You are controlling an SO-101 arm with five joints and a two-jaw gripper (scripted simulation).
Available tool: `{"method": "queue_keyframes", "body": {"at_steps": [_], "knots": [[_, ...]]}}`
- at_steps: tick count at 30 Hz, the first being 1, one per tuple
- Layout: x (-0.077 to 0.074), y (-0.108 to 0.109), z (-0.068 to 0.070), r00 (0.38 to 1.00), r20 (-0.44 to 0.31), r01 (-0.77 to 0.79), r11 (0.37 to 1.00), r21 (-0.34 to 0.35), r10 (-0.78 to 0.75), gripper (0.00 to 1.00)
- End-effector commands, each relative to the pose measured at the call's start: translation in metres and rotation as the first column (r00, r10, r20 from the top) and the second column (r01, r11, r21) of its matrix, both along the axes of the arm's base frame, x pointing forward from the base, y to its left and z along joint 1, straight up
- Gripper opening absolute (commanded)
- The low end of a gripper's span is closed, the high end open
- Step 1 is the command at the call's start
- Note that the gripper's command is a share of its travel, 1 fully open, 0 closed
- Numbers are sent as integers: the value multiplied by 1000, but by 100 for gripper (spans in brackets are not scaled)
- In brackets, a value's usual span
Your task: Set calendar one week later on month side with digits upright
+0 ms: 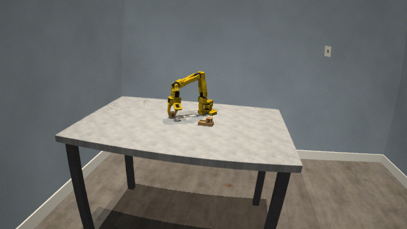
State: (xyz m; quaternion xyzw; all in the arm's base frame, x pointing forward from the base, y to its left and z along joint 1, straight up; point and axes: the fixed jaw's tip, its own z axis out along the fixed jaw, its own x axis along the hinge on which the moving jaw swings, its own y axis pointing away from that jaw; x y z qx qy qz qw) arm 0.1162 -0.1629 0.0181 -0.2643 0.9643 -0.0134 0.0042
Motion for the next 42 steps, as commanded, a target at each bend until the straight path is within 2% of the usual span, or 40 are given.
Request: {"method": "queue_keyframes", "body": {"at_steps": [1,14,33,42], "knots": [[0,-3,3,1000,13,9,1000,-16,-9,15],[0,-3,3,1000,13,9,1000,-16,-9,19],[0,-3,3,1000,13,9,1000,-16,-9,35],[0,-3,3,1000,13,9,1000,-16,-9,36]]}}
